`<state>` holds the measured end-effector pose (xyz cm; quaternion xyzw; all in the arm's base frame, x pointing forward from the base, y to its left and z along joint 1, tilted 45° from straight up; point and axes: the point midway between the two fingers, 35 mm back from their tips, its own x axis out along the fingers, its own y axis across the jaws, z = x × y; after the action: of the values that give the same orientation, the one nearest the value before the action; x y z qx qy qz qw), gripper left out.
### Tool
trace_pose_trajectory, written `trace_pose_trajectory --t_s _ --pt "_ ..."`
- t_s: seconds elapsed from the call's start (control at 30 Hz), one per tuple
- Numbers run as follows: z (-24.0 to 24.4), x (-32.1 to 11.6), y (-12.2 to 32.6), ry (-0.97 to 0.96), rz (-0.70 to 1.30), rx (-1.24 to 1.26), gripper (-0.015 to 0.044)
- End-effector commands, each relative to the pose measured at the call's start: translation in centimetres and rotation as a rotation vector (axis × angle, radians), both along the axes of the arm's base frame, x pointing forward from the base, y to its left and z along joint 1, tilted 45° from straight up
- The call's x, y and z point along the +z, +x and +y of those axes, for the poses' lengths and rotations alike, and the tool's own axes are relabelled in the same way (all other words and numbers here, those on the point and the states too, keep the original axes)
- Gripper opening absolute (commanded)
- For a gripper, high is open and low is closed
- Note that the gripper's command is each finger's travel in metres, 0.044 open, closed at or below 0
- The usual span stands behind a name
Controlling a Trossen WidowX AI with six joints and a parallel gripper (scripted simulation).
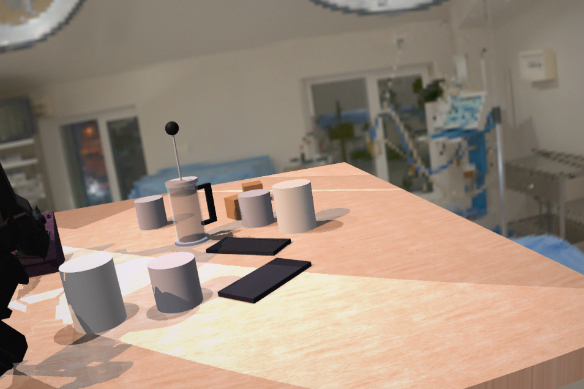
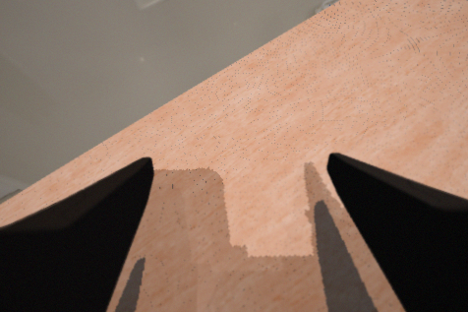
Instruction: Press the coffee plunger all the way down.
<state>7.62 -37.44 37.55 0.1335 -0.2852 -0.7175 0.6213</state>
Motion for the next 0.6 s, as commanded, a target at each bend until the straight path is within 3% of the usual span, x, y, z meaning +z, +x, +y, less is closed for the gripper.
trace_pose_trajectory --t_s 0.0,0.27,0.57 --pt "0.7 -0.2 3.5 0.024 0.025 0.086 0.0440" --pt "3.4 -1.0 11.2 0.071 0.092 0.295 0.0440" --pt "10.7 -3.8 22.1 0.175 0.262 0.582 0.0440"
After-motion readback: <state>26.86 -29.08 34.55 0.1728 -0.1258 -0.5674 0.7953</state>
